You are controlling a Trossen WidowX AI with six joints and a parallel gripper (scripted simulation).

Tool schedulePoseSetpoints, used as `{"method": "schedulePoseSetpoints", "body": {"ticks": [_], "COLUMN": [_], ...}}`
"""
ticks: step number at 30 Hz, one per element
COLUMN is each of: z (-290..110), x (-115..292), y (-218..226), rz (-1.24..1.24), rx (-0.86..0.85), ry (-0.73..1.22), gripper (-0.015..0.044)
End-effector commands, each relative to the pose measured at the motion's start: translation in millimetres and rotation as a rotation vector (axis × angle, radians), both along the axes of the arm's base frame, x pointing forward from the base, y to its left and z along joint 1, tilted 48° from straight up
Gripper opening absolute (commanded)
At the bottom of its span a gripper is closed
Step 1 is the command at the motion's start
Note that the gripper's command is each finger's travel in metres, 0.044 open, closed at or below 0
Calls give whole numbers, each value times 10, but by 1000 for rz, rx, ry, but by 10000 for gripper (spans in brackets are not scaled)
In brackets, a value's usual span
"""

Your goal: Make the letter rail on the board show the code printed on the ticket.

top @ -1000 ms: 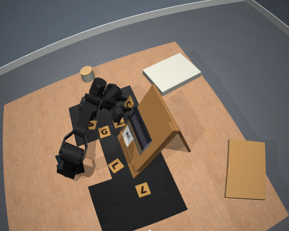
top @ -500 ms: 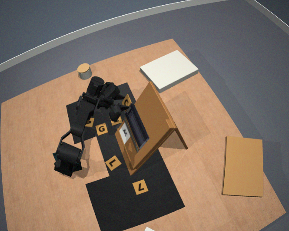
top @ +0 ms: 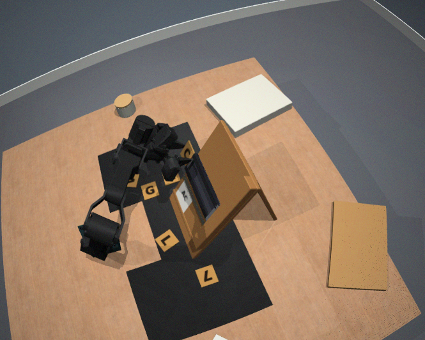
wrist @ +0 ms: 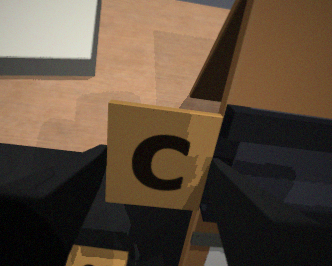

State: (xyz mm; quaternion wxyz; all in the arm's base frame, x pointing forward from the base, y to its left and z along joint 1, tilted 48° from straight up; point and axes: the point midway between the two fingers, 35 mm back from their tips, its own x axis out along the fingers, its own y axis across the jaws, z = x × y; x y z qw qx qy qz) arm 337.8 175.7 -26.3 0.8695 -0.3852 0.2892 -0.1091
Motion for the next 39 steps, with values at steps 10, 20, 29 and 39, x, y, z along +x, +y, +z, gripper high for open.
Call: {"method": "schedulePoseSetpoints", "body": {"ticks": [10, 20, 29, 39], "z": [60, 96, 128, 164], "x": [5, 8, 10, 12], "y": [-40, -75, -107, -141], "rz": [4, 4, 4, 4], "rx": [4, 4, 3, 3], "ry": [0, 1, 1, 1], "gripper": [0, 0, 0, 0]}}
